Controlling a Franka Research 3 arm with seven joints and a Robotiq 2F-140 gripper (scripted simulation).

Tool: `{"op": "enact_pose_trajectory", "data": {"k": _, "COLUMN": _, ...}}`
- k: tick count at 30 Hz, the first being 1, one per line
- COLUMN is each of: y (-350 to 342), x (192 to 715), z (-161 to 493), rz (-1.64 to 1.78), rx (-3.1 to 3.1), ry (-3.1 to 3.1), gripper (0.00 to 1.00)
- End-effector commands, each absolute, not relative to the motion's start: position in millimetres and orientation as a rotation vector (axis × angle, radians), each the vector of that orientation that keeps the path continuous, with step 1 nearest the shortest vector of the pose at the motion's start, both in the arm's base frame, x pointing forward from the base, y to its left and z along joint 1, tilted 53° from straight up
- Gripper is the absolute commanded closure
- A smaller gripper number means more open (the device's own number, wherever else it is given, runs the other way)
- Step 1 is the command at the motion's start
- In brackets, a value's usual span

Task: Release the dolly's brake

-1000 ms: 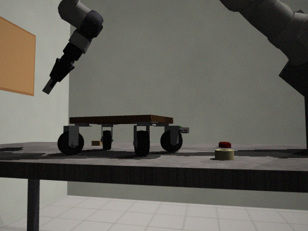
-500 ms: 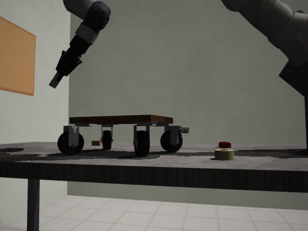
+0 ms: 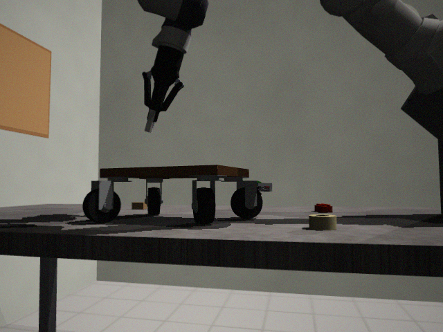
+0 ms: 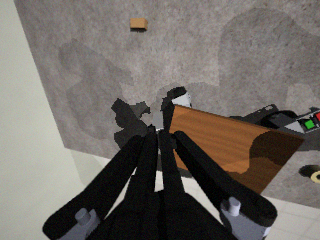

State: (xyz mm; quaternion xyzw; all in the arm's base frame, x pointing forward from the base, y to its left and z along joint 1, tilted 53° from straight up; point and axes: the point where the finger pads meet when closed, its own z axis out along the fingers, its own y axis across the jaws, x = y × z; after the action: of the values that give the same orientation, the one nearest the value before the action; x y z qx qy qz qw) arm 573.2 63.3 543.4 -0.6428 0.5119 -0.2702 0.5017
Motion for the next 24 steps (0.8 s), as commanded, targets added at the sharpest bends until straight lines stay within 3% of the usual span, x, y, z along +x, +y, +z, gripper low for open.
{"op": "enact_pose_trajectory", "data": {"k": 1, "y": 72, "x": 532, "z": 488, "rz": -0.743, "rx": -1.812, "ry": 1.057, "gripper": 1.0}}
{"op": "enact_pose_trajectory", "data": {"k": 12, "y": 95, "x": 428, "z": 339, "rz": -0.731, "rx": -2.183, "ry": 0.769, "gripper": 1.0}}
{"op": "enact_pose_trajectory", "data": {"k": 14, "y": 95, "x": 428, "z": 339, "rz": -0.731, "rx": -2.183, "ry": 0.769, "gripper": 1.0}}
{"op": "enact_pose_trajectory", "data": {"k": 15, "y": 103, "x": 400, "z": 309, "rz": -0.731, "rx": -2.183, "ry": 0.769, "gripper": 1.0}}
{"op": "enact_pose_trajectory", "data": {"k": 24, "y": 107, "x": 382, "z": 296, "rz": -0.731, "rx": -2.183, "ry": 0.769, "gripper": 1.0}}
